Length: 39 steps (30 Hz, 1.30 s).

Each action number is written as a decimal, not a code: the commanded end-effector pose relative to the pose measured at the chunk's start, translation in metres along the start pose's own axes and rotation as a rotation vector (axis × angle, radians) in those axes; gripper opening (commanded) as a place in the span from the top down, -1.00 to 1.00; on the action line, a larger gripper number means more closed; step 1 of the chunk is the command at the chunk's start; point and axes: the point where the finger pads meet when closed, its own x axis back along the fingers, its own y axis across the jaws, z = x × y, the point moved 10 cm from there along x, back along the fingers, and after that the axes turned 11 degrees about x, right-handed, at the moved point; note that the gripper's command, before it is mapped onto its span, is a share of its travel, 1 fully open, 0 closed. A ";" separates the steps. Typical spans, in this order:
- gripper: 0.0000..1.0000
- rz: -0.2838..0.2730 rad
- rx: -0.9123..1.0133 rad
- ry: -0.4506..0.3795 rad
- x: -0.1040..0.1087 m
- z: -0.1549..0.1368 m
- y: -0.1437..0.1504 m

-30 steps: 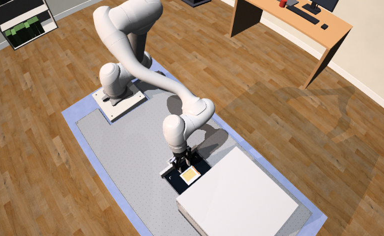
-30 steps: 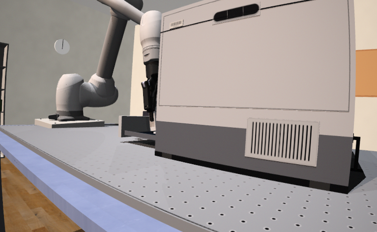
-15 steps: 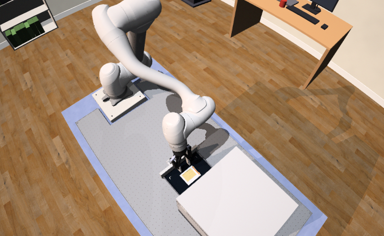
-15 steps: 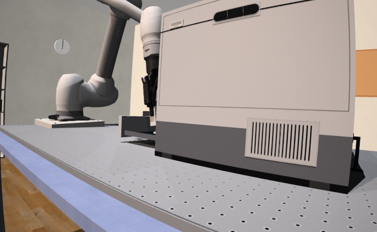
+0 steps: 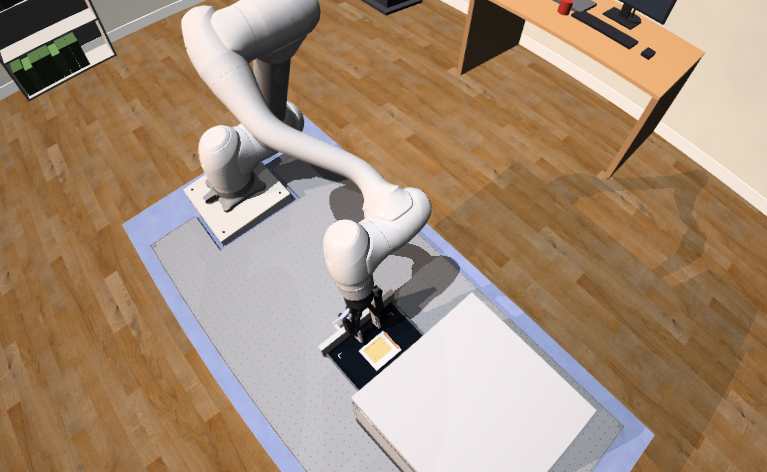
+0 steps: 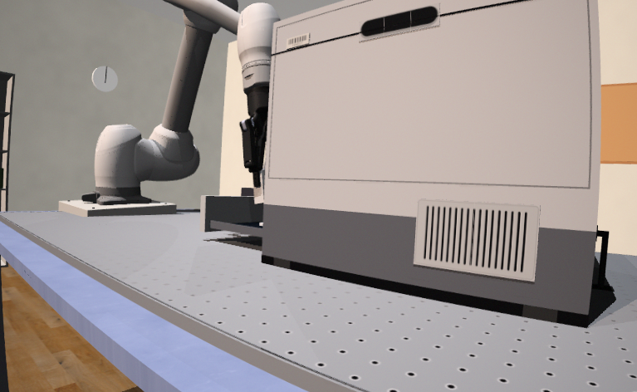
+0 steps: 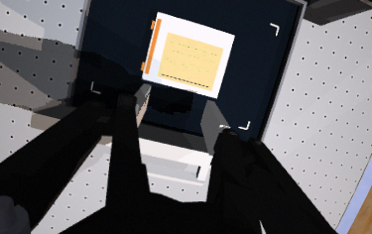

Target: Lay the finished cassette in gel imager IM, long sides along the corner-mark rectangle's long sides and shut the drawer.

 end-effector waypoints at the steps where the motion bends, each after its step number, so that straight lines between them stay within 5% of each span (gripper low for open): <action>1: 0.08 0.000 0.000 0.000 0.002 0.000 0.000; 39: 0.08 0.000 0.000 0.000 0.047 0.008 0.002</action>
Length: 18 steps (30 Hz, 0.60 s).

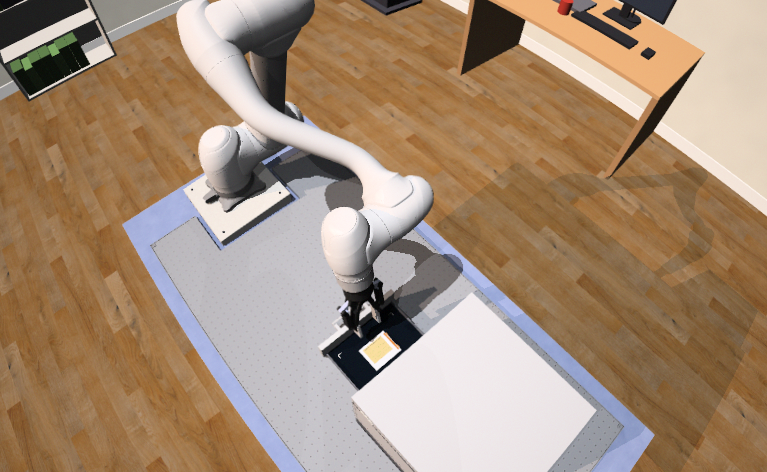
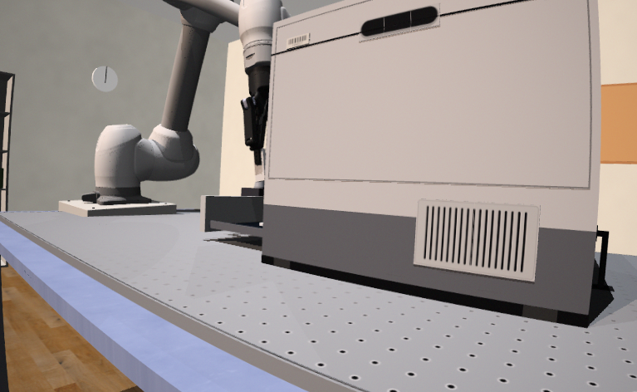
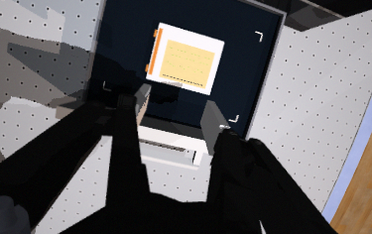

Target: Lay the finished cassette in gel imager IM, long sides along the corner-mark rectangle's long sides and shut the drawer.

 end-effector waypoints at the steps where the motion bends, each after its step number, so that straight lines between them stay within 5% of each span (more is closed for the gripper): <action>1: 0.08 0.000 0.000 0.000 0.003 0.001 0.000; 12: 0.08 0.000 0.000 0.000 0.009 0.001 0.000; 13: 0.45 0.004 0.033 -0.002 0.009 -0.003 0.000; 18: 0.45 0.020 0.198 -0.014 0.009 -0.026 -0.004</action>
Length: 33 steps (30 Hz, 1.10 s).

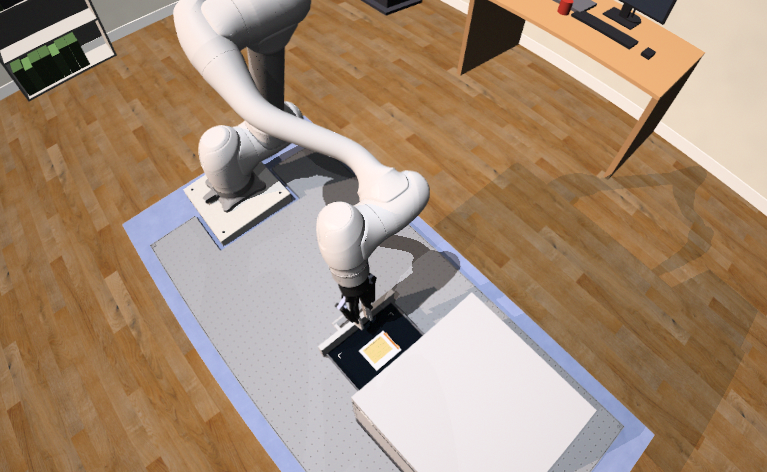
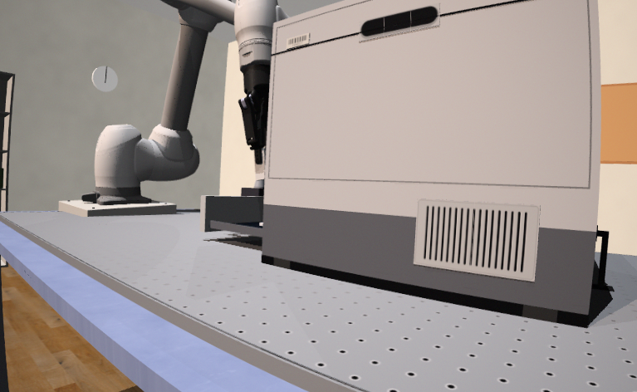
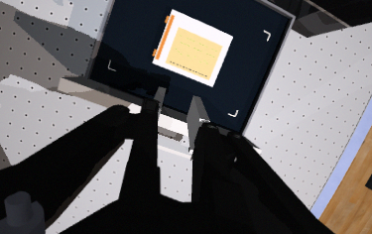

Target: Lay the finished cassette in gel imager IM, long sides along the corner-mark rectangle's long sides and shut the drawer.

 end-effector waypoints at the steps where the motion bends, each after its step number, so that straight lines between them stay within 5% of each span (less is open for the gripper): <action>1: 0.45 0.016 0.117 -0.006 0.000 -0.016 -0.004; 14: 0.45 0.053 0.481 -0.030 -0.001 -0.062 -0.017; 33: 0.45 0.109 1.043 -0.068 -0.001 -0.055 -0.015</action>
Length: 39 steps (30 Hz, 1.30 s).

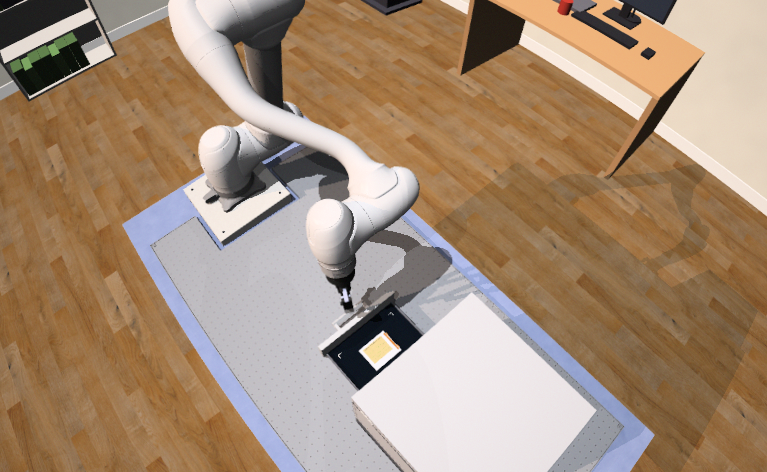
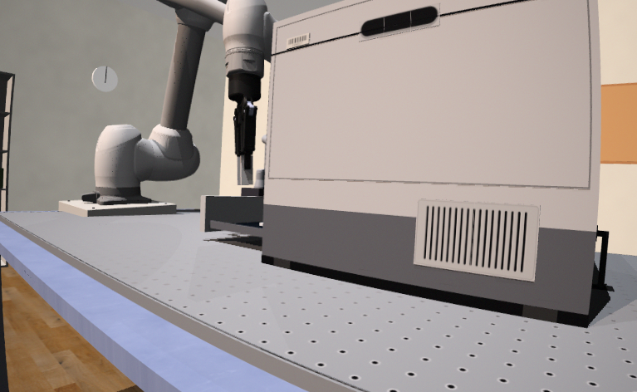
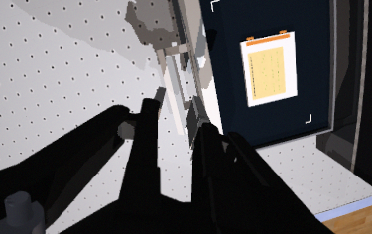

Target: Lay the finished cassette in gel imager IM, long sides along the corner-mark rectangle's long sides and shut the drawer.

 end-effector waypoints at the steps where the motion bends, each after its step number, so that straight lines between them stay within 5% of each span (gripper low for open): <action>1: 0.45 0.013 0.113 -0.005 0.000 0.001 0.001; 15: 0.45 0.051 0.488 -0.030 0.000 0.004 0.004; 39: 0.45 0.051 0.488 -0.030 -0.016 0.003 0.003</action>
